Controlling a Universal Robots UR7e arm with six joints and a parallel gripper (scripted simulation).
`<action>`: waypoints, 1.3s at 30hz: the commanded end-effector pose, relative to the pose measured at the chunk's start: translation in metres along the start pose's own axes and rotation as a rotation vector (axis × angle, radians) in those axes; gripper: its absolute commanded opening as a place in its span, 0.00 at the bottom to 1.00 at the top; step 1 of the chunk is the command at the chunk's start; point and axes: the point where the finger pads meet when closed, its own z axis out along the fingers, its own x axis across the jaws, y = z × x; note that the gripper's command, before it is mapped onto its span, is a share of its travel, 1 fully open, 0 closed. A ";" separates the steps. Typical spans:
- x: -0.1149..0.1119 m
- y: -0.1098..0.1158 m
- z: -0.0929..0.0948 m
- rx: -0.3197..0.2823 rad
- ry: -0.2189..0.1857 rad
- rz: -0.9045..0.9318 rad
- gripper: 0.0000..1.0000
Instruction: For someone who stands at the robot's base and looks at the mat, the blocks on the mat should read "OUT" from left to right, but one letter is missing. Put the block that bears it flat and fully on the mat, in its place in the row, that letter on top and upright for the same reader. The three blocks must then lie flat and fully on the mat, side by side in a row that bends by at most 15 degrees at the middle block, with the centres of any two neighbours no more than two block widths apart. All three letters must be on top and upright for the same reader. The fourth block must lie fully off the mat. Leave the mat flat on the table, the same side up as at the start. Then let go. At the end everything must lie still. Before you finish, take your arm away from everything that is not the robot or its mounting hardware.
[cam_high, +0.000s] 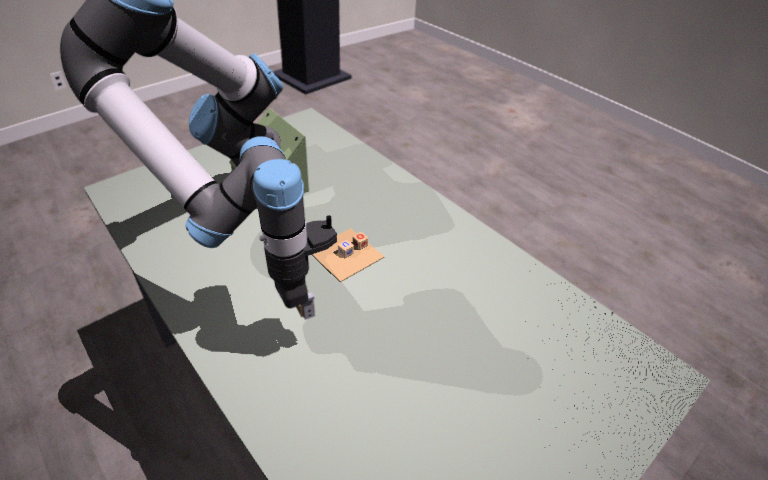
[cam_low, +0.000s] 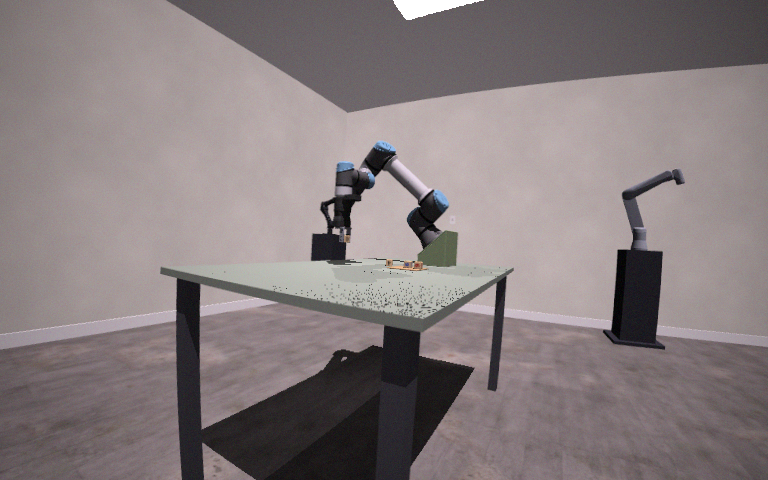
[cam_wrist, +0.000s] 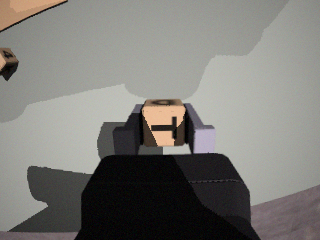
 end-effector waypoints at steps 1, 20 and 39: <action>-0.003 -0.004 -0.001 0.000 0.001 -0.004 0.57; -0.161 -0.127 -0.006 0.004 0.001 -0.181 0.57; -0.197 -0.143 -0.005 0.000 0.001 -0.216 0.57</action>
